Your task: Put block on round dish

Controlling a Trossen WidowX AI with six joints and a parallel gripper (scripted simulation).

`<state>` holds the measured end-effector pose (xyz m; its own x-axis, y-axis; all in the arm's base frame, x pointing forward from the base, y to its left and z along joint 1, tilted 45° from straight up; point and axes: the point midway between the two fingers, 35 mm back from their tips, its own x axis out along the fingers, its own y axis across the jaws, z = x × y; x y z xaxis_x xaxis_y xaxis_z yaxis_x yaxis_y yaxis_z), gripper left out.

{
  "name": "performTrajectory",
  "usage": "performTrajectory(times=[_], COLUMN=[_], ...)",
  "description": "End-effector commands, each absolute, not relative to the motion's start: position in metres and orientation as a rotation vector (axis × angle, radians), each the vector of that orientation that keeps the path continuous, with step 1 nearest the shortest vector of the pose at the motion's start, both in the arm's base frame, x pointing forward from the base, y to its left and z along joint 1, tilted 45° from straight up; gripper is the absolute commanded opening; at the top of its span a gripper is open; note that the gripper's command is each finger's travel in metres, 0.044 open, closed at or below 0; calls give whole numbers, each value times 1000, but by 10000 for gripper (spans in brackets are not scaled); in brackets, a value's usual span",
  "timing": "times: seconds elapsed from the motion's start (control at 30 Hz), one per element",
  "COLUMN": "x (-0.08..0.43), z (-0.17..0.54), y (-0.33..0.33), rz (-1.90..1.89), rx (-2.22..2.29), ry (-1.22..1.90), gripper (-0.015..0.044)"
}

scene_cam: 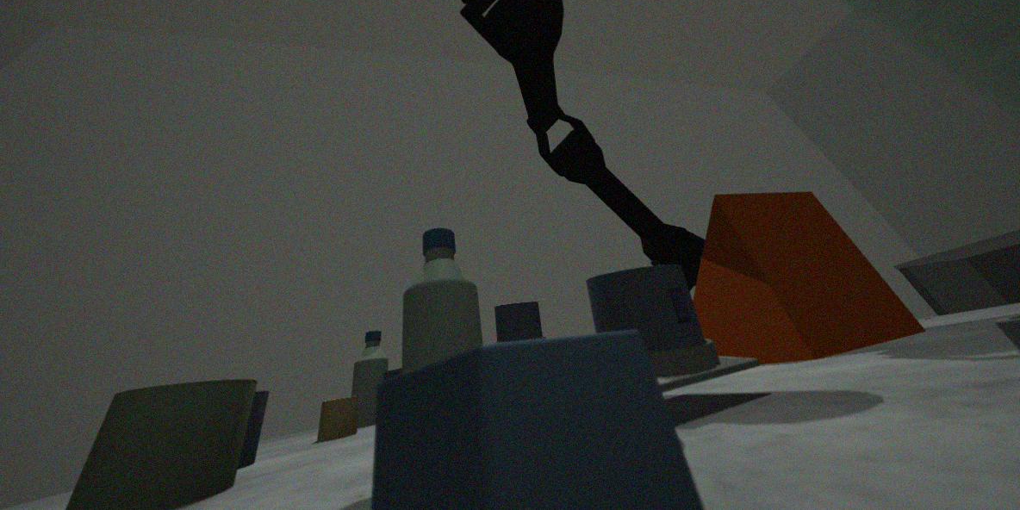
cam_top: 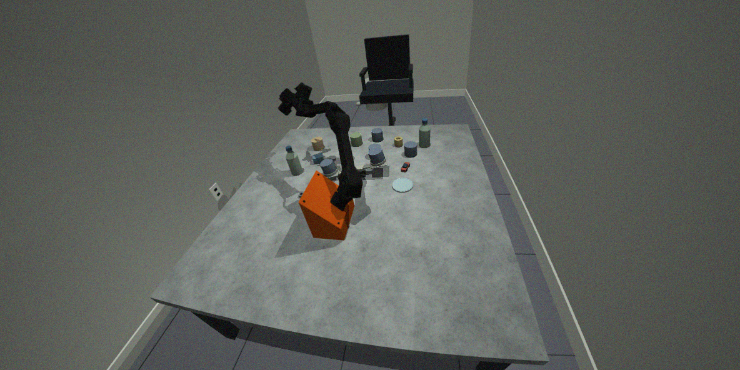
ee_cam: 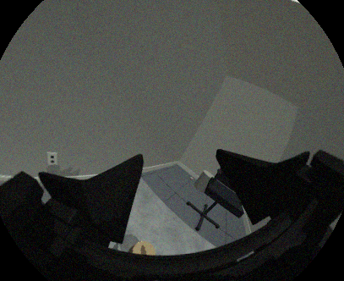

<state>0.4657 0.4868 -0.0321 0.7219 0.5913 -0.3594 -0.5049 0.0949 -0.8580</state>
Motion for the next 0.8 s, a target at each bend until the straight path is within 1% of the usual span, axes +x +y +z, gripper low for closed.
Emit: performTrajectory(times=[0.0,0.03,0.37,0.77], x=[465,463,416,339], z=[-32,-31,-6,26], y=[487,486,462,396], rz=[814,815,784,618], rx=[-1229,-1221,-1081,-958], ry=[-79,-61,268,616], gripper=[426,440,440,440])
